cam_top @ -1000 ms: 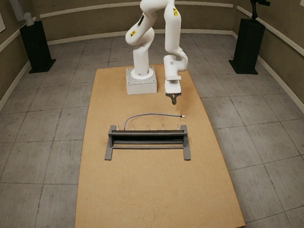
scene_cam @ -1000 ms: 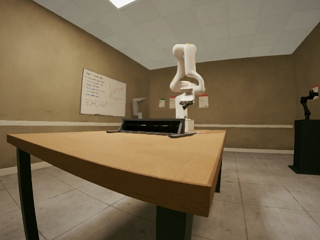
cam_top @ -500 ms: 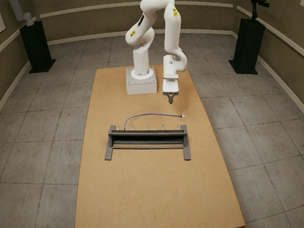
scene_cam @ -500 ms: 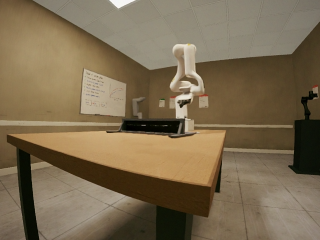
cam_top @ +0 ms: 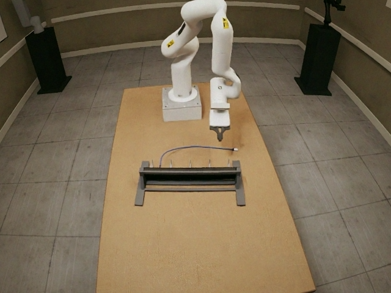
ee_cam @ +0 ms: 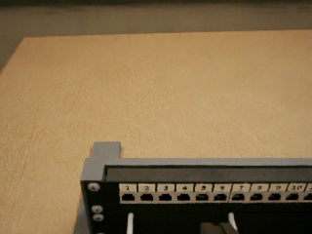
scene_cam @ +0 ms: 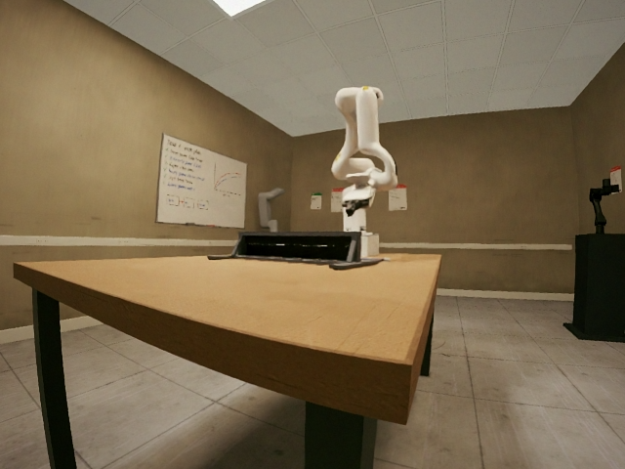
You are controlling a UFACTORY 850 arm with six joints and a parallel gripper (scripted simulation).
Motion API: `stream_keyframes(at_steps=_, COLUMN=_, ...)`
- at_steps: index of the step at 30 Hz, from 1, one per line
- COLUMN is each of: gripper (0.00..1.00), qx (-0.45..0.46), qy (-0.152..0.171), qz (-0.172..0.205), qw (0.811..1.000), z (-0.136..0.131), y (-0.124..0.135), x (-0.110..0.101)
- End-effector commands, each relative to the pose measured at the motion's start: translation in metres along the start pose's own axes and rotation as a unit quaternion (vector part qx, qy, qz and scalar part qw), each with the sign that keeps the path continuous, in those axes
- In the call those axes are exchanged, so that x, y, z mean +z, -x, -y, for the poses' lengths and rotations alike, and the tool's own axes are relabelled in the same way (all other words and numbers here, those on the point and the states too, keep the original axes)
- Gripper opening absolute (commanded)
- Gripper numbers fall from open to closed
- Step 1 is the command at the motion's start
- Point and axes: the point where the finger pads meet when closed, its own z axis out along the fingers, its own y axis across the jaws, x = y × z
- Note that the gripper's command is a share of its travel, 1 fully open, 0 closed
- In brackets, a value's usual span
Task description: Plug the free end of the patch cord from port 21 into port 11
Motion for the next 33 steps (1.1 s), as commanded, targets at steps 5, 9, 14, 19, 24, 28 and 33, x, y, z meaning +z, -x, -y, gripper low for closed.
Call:
stream_keyframes(at_steps=5, gripper=0.0, qx=0.0, qy=0.0, qz=-0.001, qw=1.0, z=0.0008, y=-0.0009, x=0.0125)
stream_keyframes(at_steps=9, gripper=0.0, qx=0.0, qy=0.0, qz=-0.001, qw=1.0, z=0.0008, y=-0.0009, x=0.0127)
stream_keyframes(at_steps=14, gripper=0.0, qx=0.0, qy=0.0, qz=-0.001, qw=1.0, z=0.0008, y=-0.0009, x=0.0127)
stream_keyframes(at_steps=19, gripper=0.0, qx=0.0, qy=0.0, qz=-0.001, qw=1.0, z=0.0008, y=-0.0009, x=0.0127)
stream_keyframes(at_steps=24, gripper=0.0, qx=0.0, qy=0.0, qz=-0.001, qw=1.0, z=0.0008, y=-0.0009, x=0.0127)
stream_keyframes(at_steps=28, gripper=0.0, qx=0.0, qy=0.0, qz=-0.001, qw=1.0, z=0.0008, y=-0.0009, x=0.0127)
stream_keyframes(at_steps=33, gripper=0.0, qx=0.0, qy=0.0, qz=-0.001, qw=1.0, z=0.0008, y=-0.0009, x=0.0127)
